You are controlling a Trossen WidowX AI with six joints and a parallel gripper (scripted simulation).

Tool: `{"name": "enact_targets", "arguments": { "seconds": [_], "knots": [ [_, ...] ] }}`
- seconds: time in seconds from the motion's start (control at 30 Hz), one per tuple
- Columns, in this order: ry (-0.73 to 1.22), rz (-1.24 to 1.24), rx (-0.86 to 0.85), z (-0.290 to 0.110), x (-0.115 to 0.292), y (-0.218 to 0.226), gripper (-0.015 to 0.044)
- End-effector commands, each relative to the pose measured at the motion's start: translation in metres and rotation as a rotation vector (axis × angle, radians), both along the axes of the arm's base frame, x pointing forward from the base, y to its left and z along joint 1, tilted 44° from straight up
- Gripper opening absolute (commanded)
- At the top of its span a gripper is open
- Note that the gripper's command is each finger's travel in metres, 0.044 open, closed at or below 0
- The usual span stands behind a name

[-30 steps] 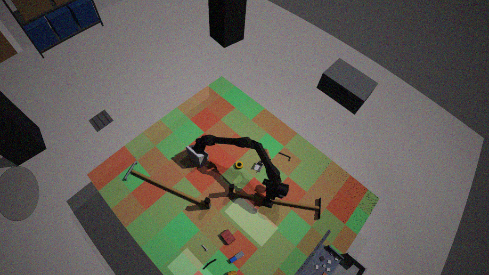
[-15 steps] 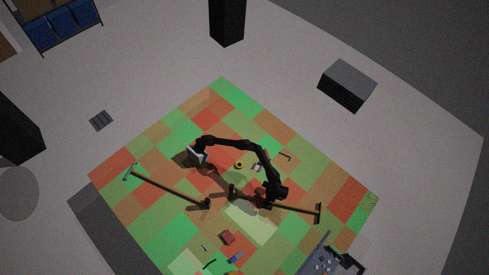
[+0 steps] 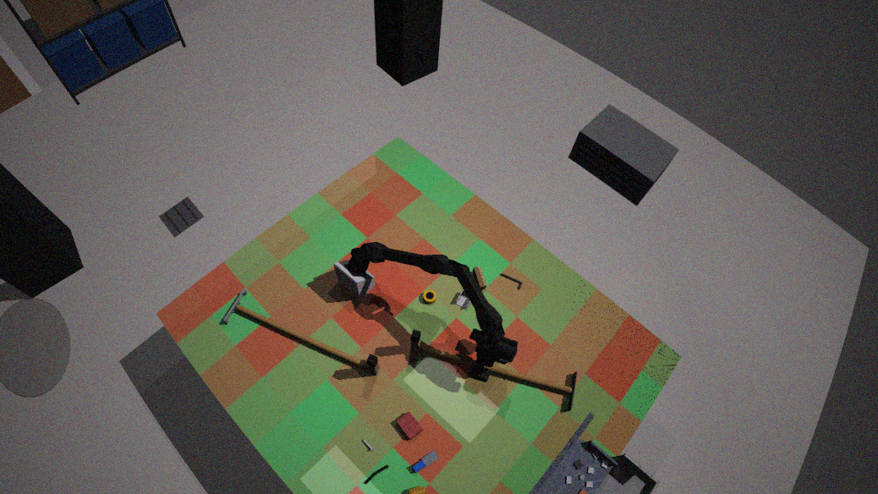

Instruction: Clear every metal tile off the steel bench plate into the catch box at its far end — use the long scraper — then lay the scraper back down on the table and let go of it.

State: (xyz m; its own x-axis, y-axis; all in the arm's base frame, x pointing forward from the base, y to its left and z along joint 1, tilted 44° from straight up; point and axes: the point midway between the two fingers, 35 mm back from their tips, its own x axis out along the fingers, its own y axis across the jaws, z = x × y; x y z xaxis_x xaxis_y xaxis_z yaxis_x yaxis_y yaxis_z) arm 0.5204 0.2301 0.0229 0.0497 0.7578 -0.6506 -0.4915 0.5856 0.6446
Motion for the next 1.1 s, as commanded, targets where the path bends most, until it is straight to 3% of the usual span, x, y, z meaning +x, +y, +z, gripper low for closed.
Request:
{"name": "enact_targets", "arguments": {
  "seconds": [0.0,0.3,0.77,1.07],
  "knots": [
    [0.001,0.005,-0.002,-0.007,0.002,-0.002,0.0],
    [-0.003,0.007,-0.001,-0.013,0.006,-0.007,0.0],
    [-0.034,-0.004,0.007,0.019,0.01,-0.028,0.0],
    [-0.028,-0.085,0.028,0.062,0.012,-0.051,0.0]
  ]
}}
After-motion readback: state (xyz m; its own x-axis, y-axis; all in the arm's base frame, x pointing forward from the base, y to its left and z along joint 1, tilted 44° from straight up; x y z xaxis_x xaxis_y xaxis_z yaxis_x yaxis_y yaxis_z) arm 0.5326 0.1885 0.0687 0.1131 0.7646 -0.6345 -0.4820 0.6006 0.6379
